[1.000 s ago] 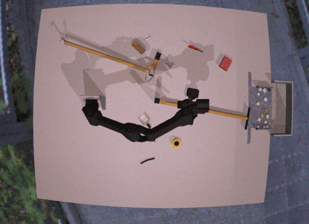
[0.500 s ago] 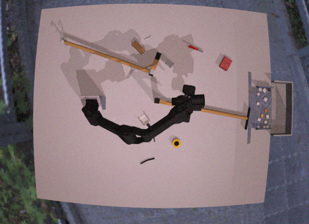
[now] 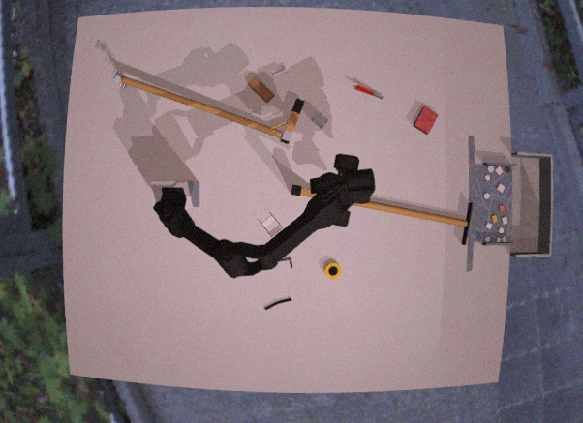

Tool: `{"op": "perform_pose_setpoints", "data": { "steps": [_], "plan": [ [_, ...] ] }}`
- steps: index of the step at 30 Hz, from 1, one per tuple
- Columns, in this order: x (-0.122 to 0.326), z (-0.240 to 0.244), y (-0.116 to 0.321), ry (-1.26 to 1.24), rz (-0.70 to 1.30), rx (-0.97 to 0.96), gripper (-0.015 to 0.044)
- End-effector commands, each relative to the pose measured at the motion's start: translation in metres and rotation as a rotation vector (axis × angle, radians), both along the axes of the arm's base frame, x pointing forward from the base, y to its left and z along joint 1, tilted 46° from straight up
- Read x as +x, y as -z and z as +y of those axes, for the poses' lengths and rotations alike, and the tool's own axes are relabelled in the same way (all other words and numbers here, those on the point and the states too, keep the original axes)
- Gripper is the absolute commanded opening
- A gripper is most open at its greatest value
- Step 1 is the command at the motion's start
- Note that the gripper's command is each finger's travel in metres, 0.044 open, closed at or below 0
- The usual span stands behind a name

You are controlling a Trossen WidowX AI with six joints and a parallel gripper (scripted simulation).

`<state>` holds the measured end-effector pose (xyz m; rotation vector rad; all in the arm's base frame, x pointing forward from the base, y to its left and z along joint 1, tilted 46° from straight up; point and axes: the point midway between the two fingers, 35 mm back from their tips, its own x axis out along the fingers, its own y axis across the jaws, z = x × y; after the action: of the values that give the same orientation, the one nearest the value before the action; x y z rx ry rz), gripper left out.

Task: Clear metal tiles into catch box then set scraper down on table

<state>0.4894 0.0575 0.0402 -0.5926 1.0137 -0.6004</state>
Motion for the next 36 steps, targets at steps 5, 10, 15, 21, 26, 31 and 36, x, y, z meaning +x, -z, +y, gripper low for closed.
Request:
{"op": "perform_pose_setpoints", "data": {
  "steps": [5,10,15,21,26,31,36],
  "plan": [
    [-0.017,0.009,-0.001,-0.015,-0.017,-0.01,0.044],
    [-0.028,0.014,-0.002,-0.028,-0.028,-0.014,0.044],
    [-0.039,0.019,-0.003,-0.041,-0.04,-0.017,0.044],
    [-0.053,0.025,-0.003,-0.057,-0.054,-0.021,0.044],
    [-0.065,0.029,-0.004,-0.07,-0.066,-0.024,0.044],
    [-0.077,0.032,-0.004,-0.083,-0.078,-0.026,0.044],
    [-0.089,0.034,-0.004,-0.097,-0.09,-0.029,0.044]
  ]
}}
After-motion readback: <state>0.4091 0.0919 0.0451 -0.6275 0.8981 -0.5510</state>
